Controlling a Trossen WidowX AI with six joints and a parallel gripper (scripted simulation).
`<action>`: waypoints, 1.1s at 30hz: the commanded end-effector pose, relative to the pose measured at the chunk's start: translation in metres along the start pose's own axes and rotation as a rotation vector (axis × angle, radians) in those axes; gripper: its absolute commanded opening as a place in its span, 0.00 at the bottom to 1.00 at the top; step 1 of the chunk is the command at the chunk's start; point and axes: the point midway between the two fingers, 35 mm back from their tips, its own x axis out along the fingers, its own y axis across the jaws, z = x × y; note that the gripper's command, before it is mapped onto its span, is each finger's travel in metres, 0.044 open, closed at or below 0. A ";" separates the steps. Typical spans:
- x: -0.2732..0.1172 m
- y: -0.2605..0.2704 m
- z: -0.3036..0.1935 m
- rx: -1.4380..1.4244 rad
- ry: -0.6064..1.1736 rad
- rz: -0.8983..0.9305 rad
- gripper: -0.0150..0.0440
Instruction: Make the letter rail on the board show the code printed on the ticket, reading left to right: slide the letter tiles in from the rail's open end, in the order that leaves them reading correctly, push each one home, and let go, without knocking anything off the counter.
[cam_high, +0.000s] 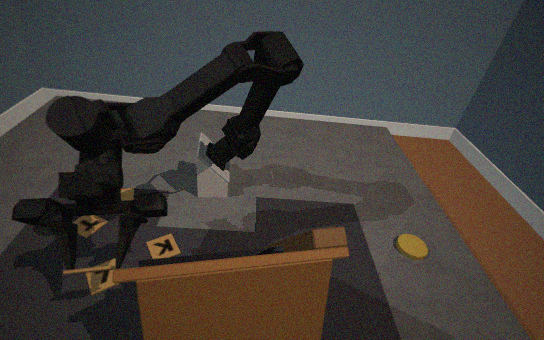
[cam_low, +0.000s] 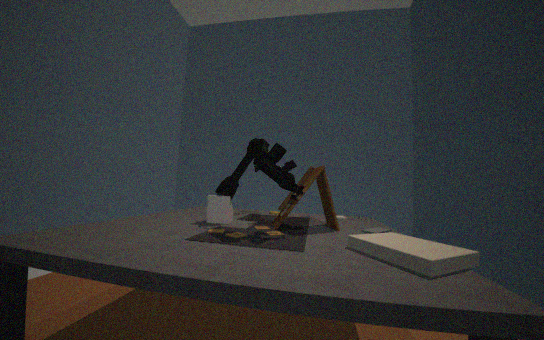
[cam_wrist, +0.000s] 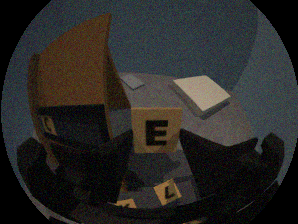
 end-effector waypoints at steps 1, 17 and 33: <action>0.000 0.002 -0.002 0.007 0.002 -0.004 0.25; 0.000 0.010 -0.002 0.008 0.002 -0.004 0.25; 0.000 0.018 -0.003 0.008 0.002 -0.004 0.25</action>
